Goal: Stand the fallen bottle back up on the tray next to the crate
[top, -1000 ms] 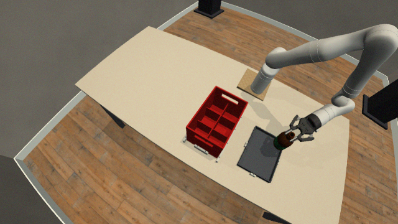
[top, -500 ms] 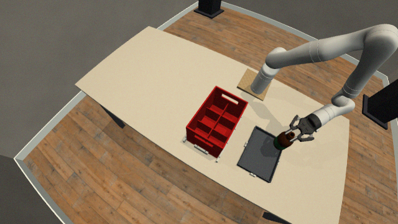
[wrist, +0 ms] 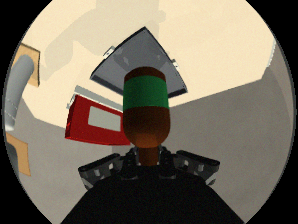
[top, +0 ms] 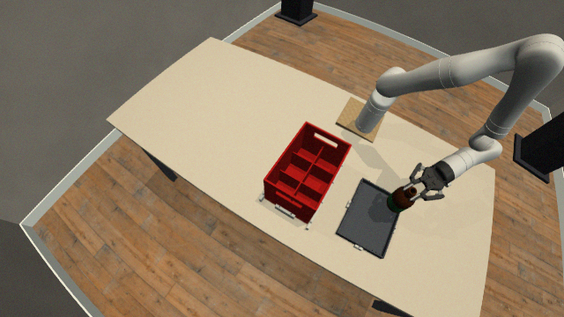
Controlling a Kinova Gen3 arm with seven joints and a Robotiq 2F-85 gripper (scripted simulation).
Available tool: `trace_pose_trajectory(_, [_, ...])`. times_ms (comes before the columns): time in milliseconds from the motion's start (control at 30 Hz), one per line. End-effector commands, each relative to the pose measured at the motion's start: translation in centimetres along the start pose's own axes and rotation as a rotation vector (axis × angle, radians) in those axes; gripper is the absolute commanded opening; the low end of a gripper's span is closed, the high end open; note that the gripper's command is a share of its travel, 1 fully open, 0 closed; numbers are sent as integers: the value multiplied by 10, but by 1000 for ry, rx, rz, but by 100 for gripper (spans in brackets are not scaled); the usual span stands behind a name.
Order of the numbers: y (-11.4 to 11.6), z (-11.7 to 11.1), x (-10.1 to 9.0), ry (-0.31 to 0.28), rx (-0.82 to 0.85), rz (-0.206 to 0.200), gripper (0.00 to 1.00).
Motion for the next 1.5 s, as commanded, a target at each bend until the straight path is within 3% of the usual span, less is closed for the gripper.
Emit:
trace_pose_trajectory(0, [-1,2,2,-1,2,-2,0])
trace_pose_trajectory(867, [-8,10,23,-1,2,-2,0])
trace_pose_trajectory(1467, [-9,11,25,-1,2,-2,0])
Point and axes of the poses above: the point where the finger pads meet when closed, its own x axis out along the fingers, its own y axis across the jaws, z = x × y, the point moved 5 cm from there along -x, back along the fingers, and after that the axes turned 5 degrees about x, right-handed, at the moved point
